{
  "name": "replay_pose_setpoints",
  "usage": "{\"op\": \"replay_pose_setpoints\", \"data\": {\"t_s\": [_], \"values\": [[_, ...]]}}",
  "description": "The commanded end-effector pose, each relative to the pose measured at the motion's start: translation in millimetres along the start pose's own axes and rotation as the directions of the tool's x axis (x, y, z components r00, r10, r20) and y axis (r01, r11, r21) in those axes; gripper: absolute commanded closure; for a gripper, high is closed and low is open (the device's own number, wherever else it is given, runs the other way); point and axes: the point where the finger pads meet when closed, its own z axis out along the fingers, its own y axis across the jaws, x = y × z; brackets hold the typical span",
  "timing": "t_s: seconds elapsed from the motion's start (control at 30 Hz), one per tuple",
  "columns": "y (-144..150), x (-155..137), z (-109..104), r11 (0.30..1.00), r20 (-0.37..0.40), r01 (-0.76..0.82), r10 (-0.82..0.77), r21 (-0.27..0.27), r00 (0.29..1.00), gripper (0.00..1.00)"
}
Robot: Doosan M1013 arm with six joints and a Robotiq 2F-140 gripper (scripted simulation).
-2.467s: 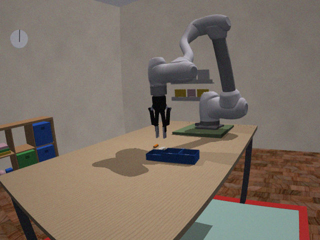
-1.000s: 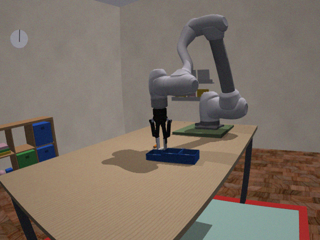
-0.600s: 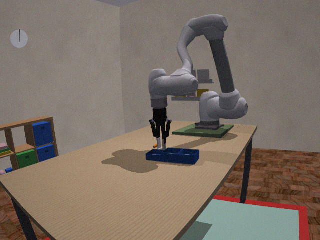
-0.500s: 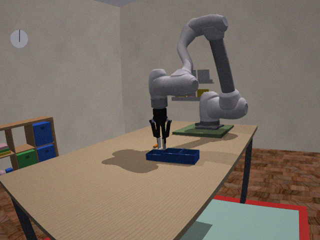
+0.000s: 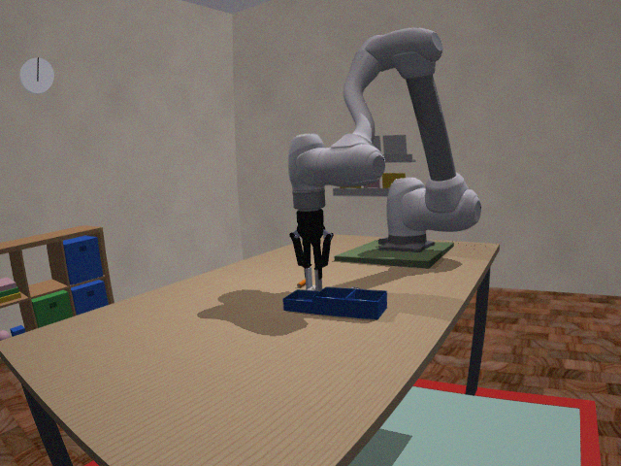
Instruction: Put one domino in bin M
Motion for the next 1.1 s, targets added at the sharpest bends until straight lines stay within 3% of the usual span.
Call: {"op": "replay_pose_setpoints", "data": {"t_s": [0.0,0.33,0.83,1.07], "values": [[-0.1,0.0,0.0,1.000,0.000,0.000,0.000,0.000,1.000,0.87],[-0.1,0.0,-3.3,1.000,0.000,0.000,0.000,0.000,1.000,0.87],[0.0,0.0,-53.3,1.000,0.000,0.000,0.000,0.000,1.000,0.87],[0.0,0.0,-60.0,1.000,0.000,0.000,0.000,0.000,1.000,0.87]]}}
